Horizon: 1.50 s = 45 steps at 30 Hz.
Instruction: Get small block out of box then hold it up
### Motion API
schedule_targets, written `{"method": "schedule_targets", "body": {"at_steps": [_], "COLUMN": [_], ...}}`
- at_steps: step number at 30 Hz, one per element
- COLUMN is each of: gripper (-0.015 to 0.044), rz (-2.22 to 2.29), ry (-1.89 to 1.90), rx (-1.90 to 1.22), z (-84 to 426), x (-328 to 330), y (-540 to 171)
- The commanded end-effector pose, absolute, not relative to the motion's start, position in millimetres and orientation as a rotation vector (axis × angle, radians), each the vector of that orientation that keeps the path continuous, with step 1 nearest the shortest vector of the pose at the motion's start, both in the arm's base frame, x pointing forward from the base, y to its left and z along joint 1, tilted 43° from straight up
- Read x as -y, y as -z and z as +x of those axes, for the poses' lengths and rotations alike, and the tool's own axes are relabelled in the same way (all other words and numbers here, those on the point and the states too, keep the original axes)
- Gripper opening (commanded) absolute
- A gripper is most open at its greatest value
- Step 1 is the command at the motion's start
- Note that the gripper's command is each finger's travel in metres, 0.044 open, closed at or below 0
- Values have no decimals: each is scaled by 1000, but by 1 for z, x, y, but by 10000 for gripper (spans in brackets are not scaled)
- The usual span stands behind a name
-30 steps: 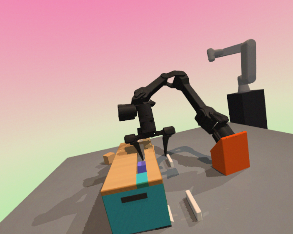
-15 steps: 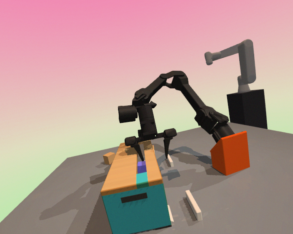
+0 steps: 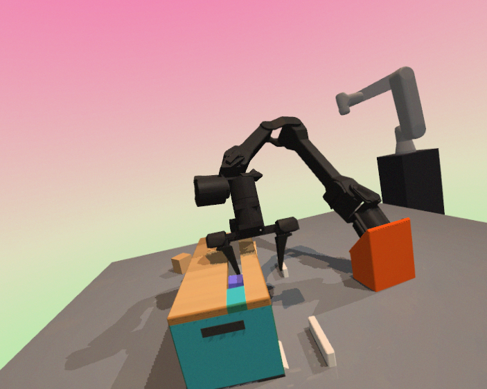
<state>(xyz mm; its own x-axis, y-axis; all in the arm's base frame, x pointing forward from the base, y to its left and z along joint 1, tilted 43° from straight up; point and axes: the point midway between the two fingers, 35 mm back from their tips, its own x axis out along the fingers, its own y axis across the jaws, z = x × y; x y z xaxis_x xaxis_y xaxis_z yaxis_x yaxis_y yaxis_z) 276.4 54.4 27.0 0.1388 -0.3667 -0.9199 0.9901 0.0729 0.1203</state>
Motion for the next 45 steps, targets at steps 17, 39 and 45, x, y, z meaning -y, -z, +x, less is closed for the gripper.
{"method": "schedule_targets", "body": {"at_steps": [17,39,45], "gripper": [400,400,400], "rz": [956,956,957], "ry": [1236,1236,1235], "rx": [-859,-860,-860], "z": [275,275,276], "x": [-64,-78,-82], "y": [-18,-6,-2]}}
